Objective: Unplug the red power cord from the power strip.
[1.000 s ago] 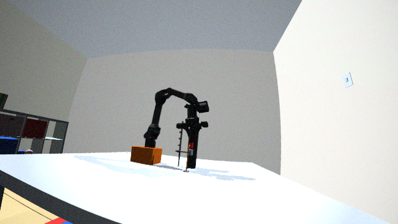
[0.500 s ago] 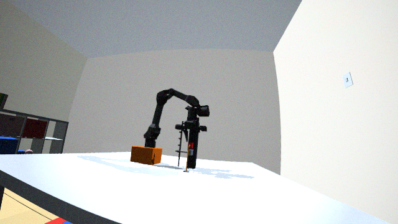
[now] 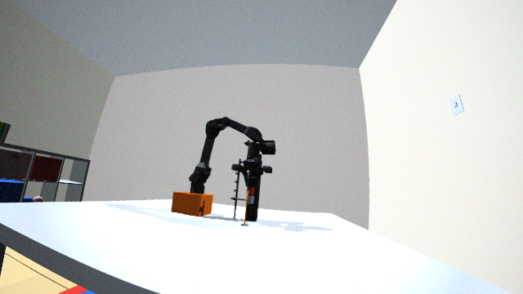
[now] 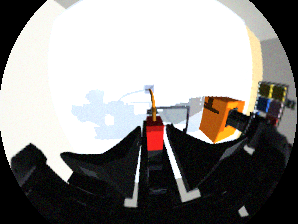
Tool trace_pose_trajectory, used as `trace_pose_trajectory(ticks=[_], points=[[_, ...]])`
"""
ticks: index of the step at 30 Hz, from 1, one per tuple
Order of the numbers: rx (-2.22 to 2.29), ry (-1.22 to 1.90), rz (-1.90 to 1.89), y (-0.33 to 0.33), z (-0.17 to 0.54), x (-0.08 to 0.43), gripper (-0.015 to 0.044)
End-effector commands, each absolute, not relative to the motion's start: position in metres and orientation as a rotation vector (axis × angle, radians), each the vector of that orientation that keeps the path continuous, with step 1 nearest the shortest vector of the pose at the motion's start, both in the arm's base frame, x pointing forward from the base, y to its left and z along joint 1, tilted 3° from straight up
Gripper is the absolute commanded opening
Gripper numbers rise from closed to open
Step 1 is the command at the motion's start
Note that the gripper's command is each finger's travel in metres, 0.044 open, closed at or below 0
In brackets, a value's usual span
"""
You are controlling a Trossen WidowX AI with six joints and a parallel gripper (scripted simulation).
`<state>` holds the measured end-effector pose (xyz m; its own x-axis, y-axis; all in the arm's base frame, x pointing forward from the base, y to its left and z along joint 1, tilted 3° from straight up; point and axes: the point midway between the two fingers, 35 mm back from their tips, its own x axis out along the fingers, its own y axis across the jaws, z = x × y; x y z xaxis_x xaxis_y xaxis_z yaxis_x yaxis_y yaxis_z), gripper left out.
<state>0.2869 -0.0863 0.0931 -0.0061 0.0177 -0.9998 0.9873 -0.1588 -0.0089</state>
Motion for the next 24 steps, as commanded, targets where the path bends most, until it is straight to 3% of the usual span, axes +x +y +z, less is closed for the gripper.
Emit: trace_pose_trajectory(ticks=[1, 23, 24], points=[[1.336, 1.15, -1.33, -0.079, 0.092, 0.286, 0.016], [1.336, 1.151, -1.33, -0.075, 0.08, 0.286, 0.016], [1.334, 1.147, -1.322, -0.076, 0.083, 0.287, 0.0134]])
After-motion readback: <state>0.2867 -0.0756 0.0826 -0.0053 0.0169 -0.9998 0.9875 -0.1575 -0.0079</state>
